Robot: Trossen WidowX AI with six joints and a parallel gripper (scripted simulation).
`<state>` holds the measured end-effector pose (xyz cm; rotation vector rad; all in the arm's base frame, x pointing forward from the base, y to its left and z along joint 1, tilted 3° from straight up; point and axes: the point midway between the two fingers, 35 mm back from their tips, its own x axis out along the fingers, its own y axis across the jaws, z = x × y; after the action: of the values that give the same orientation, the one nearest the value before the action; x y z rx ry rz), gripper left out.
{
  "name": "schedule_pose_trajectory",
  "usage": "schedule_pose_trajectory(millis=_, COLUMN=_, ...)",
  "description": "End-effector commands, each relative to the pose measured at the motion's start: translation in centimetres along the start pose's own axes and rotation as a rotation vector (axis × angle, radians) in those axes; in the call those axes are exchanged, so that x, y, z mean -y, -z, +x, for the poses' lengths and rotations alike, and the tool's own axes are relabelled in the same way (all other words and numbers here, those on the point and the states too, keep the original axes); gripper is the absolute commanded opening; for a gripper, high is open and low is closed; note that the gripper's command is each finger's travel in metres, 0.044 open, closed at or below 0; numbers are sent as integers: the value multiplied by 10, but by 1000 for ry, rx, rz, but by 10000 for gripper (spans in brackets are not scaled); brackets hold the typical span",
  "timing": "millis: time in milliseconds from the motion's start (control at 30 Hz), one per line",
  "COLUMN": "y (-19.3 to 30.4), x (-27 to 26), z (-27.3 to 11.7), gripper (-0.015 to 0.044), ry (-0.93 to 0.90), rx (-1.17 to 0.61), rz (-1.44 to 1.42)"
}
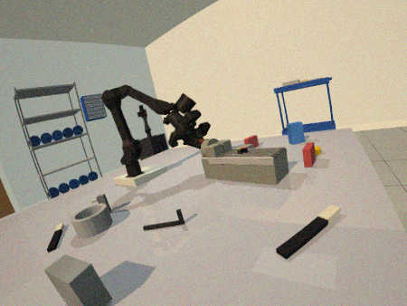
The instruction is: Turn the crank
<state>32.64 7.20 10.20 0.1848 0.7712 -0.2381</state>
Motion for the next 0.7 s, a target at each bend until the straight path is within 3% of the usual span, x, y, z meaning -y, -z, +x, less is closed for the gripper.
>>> schedule_pose_trajectory(millis=0, y=-3, x=9, z=-3, gripper=0, ry=10, rx=9, rz=3)
schedule_pose_trajectory(millis=667, y=0, x=26, z=0, gripper=0, ry=11, rx=9, rz=2)
